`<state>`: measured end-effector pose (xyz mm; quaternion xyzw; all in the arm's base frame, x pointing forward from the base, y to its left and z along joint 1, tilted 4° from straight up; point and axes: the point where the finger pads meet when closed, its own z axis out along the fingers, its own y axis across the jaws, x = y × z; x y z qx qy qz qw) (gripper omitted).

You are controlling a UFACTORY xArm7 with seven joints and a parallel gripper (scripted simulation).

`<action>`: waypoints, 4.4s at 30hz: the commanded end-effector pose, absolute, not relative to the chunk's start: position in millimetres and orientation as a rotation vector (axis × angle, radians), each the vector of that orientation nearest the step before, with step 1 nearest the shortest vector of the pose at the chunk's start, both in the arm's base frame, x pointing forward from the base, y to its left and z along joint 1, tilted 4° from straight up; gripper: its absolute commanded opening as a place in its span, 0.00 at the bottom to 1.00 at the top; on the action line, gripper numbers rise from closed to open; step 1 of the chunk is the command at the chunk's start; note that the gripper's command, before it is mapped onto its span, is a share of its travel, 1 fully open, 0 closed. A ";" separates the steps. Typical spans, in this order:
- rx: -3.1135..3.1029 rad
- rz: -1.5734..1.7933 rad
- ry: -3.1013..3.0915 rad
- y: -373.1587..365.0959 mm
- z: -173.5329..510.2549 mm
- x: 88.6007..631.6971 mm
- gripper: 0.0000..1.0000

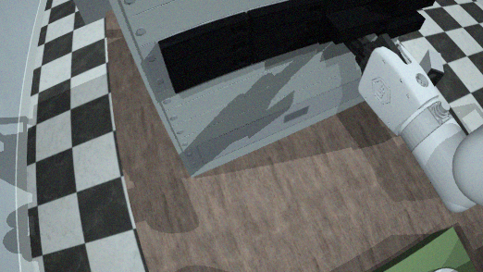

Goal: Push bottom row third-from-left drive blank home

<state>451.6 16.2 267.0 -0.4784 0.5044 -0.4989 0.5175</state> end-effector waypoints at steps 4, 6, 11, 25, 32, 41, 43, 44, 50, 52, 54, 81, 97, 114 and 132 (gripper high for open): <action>-1.139 -1.203 1.204 15.7 271.9 453.7 0.00; -1.139 -1.203 1.204 15.7 271.9 453.9 0.00; -1.139 -1.203 1.204 15.6 272.4 456.5 0.00; -1.139 -1.203 1.204 15.6 272.3 453.9 0.00; -1.139 -1.203 1.204 15.8 271.2 434.4 0.00; -1.139 -1.203 1.204 16.3 268.3 381.8 0.00; -1.139 -1.203 1.204 16.3 267.9 373.9 0.00; -1.139 -1.203 1.204 16.4 267.7 370.7 0.00; -1.139 -1.203 1.204 16.5 267.3 363.2 0.00; -1.139 -1.203 1.204 16.5 267.2 362.1 0.00; -1.139 -1.203 1.204 16.5 267.2 361.9 0.00; -1.157 -1.181 1.188 16.3 265.1 309.1 0.00; -1.158 -1.180 1.188 16.3 265.0 306.7 0.00; -1.158 -1.180 1.188 16.3 265.0 306.7 0.00; -1.158 -1.180 1.188 16.3 265.0 306.7 0.00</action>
